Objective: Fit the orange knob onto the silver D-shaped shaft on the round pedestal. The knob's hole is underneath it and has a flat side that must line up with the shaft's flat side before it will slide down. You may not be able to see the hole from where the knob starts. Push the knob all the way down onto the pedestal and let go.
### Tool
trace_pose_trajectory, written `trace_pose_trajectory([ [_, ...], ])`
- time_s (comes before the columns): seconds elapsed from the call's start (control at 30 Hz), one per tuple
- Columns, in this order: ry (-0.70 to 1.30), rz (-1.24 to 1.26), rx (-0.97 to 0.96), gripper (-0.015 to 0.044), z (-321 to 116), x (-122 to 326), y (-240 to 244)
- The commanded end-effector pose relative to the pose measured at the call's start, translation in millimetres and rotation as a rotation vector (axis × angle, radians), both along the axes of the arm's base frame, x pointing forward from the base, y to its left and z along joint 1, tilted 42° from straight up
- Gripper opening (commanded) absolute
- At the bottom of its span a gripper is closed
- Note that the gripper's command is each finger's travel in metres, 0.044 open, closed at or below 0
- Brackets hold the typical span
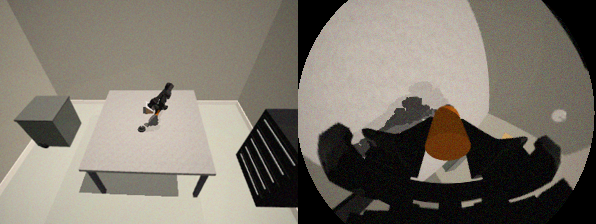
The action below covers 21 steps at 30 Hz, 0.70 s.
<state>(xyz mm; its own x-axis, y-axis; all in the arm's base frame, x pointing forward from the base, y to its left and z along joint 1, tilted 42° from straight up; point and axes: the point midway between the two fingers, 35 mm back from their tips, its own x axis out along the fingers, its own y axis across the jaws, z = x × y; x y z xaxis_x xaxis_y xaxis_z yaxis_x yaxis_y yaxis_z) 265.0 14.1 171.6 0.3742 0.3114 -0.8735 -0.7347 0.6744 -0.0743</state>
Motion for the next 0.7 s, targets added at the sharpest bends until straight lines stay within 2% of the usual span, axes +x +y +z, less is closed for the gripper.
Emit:
trace_pose_trajectory([
  [0.0,0.045,0.041,0.05,0.0,-2.3,4.0,2.0],
  [0.67,0.312,0.24,0.269,0.0,-31.6,9.3,18.9],
])
